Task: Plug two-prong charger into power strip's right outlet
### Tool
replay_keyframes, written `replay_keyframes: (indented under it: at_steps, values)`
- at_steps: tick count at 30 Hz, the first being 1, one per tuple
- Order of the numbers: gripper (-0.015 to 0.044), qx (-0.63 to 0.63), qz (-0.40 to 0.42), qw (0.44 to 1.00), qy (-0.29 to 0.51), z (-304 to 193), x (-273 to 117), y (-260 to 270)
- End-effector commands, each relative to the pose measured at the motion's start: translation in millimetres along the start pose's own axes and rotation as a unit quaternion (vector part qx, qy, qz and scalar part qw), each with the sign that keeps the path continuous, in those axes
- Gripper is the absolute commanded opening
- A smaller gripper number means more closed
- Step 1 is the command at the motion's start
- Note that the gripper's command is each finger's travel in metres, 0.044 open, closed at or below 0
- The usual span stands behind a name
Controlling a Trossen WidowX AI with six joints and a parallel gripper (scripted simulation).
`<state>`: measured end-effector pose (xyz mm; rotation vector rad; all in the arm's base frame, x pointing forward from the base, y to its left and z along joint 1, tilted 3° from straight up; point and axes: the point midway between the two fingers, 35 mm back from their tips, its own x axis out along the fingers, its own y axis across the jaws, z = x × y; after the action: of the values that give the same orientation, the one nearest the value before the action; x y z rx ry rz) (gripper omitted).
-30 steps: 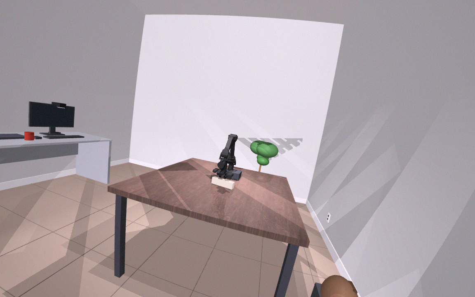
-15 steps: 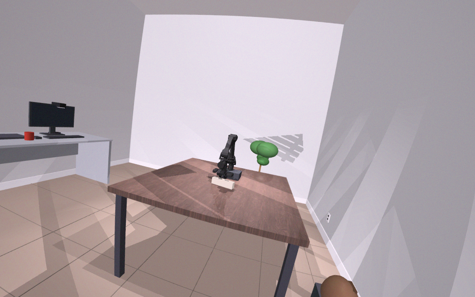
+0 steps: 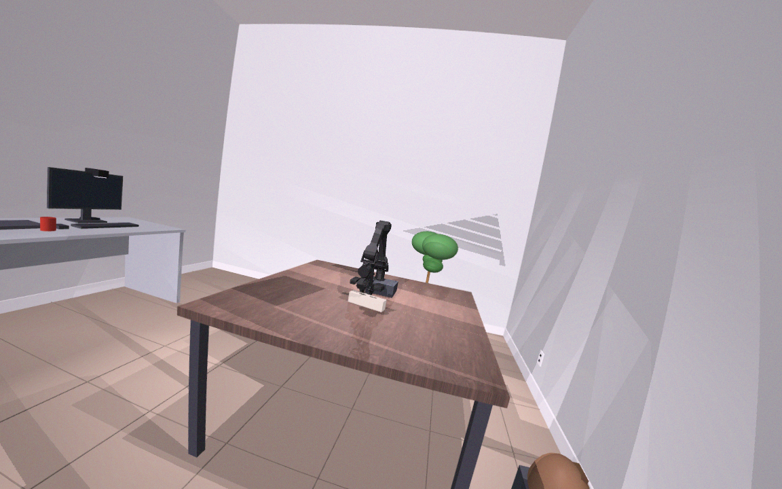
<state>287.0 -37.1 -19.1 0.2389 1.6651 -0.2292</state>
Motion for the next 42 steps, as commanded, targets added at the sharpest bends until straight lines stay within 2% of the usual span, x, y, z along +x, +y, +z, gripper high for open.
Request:
replay_keyframes:
  at_steps: [1, 8, 42]
  values:
    - [0.0262, 0.000, 0.000, 1.000, 0.000, 0, 0, 0]
    - [0.0440, 0.000, 0.000, 1.000, -0.001, 0, 0, 0]
    - [0.0440, 0.000, -0.001, 1.000, -0.011, -10, 1, 0]
